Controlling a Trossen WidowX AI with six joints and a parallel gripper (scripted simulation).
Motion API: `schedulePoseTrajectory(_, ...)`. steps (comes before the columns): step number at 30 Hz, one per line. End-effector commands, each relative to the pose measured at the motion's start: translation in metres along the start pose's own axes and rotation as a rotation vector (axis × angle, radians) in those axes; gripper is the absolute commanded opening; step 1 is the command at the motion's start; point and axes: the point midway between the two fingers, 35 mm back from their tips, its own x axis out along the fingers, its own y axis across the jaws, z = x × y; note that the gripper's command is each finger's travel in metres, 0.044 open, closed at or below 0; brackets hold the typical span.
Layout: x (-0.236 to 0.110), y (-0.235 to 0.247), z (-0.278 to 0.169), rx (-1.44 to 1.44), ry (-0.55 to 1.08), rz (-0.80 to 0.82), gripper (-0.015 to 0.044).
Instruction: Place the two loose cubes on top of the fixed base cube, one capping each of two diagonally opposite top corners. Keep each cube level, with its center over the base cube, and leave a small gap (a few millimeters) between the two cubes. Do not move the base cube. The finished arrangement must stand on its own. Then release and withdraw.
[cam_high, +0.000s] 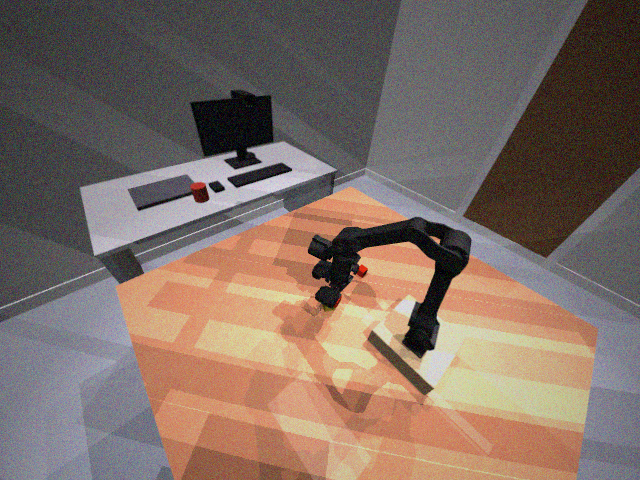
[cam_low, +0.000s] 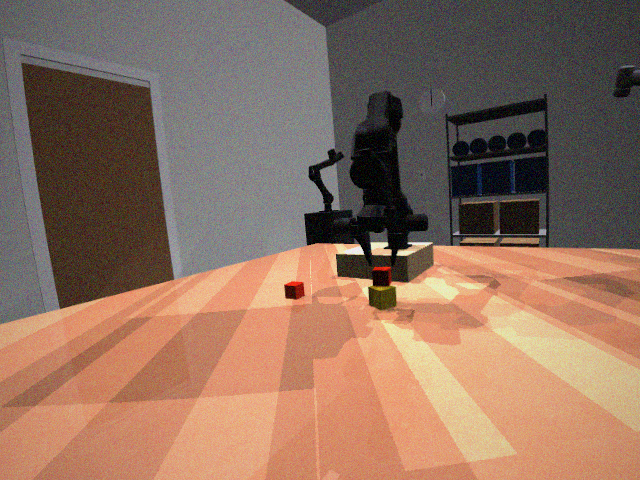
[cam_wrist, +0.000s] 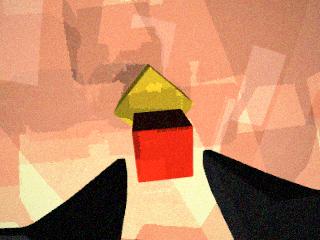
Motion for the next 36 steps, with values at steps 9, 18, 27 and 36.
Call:
schedulePoseTrajectory(9, -0.014, 0.000, 0.002, 0.001, -0.011, 0.000, 0.0205)
schedulePoseTrajectory(18, -0.017, -0.028, 0.006, 0.206, -0.015, 0.000, 0.0265)
schedulePoseTrajectory(27, -0.029, -0.092, 0.011, 0.728, -0.023, 0.001, 0.0265)
schedulePoseTrajectory(36, -0.039, -0.152, 0.004, 1.234, -0.021, 0.001, 0.0265)
